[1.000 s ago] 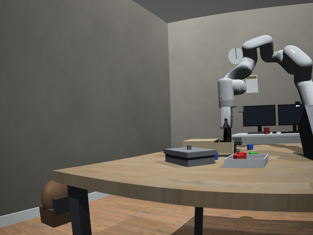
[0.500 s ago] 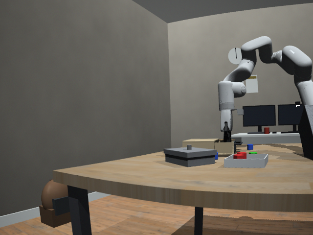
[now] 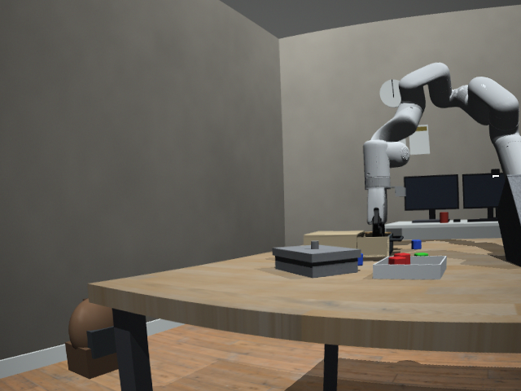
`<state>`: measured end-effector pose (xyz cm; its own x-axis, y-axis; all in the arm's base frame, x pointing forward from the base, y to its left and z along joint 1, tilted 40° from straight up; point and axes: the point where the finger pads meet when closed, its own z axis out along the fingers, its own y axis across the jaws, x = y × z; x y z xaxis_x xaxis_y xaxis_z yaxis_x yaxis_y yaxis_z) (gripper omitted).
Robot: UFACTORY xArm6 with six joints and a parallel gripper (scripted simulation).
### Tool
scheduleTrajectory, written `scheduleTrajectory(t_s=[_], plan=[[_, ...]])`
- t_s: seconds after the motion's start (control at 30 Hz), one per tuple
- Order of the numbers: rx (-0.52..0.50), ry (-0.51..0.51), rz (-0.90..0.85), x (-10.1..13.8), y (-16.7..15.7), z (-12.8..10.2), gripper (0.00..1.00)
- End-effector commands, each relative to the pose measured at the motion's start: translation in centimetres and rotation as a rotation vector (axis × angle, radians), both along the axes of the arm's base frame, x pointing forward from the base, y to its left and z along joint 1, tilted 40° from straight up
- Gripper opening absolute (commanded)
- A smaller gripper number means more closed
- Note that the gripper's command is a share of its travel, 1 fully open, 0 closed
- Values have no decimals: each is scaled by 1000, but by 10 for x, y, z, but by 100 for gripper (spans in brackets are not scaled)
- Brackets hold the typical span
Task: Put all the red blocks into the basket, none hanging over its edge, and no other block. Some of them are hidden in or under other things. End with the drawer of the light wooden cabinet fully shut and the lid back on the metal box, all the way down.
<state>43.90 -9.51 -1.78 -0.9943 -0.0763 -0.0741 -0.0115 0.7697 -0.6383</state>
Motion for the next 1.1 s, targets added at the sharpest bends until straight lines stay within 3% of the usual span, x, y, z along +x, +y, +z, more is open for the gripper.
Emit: scheduleTrajectory(t_s=[0.0, 0.97, 1.0, 1.07], plan=[[1, -3, 1, 2, -1, -1, 57], [1, -3, 1, 2, -4, -5, 57], [1, -3, 1, 2, -4, -5, 0], [1, -3, 1, 2, -4, -5, 0]])
